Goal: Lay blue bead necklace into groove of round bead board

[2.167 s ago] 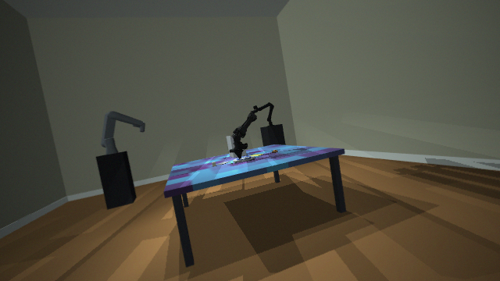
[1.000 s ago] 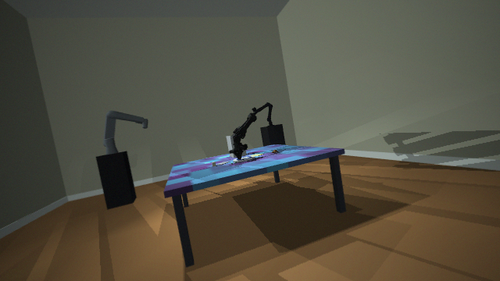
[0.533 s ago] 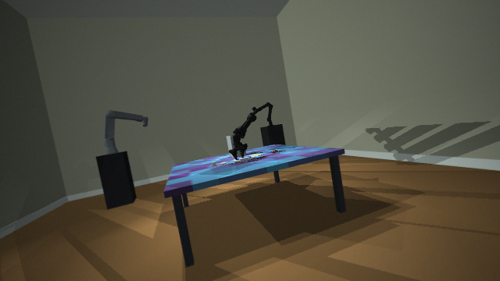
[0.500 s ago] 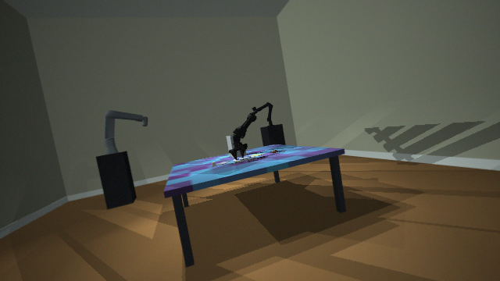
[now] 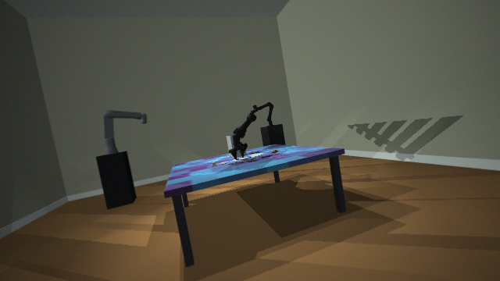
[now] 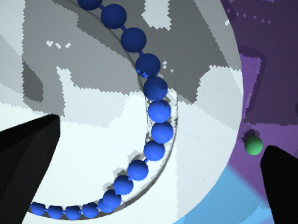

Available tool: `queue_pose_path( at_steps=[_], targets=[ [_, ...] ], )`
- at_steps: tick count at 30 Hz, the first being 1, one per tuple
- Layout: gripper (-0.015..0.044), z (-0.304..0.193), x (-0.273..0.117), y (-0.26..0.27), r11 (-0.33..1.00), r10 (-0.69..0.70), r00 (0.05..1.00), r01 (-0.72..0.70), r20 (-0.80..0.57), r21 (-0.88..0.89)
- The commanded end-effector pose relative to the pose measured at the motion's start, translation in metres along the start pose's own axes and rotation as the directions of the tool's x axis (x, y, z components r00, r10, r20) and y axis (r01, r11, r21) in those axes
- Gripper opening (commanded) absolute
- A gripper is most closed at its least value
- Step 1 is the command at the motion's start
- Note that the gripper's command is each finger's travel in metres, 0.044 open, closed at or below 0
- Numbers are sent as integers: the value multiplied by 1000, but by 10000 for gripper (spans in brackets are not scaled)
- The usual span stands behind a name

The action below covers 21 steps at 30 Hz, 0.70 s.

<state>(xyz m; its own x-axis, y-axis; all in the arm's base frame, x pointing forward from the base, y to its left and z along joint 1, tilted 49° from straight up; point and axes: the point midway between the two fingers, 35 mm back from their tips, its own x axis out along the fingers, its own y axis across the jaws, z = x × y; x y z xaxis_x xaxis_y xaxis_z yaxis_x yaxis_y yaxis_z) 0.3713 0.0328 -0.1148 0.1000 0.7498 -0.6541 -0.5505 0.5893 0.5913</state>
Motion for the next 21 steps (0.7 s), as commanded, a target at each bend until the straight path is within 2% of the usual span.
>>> queue_pose_path(
  at_steps=[1, 3, 6, 8, 13, 21],
  targets=[
    [440, 0, 0, 1, 1000, 3, 1000, -3, 1, -5],
    [387, -2, -4, 1, 998, 2, 1000, -2, 1, 68],
    [309, -14, -23, 6, 926, 1, 1000, -1, 0, 378],
    [256, -20, -31, 9, 861, 1, 1000, -1, 0, 509],
    [125, -21, -32, 9, 851, 1, 1000, -1, 0, 525],
    [120, -21, -28, 9, 851, 1, 1000, -1, 0, 525]
  ],
)
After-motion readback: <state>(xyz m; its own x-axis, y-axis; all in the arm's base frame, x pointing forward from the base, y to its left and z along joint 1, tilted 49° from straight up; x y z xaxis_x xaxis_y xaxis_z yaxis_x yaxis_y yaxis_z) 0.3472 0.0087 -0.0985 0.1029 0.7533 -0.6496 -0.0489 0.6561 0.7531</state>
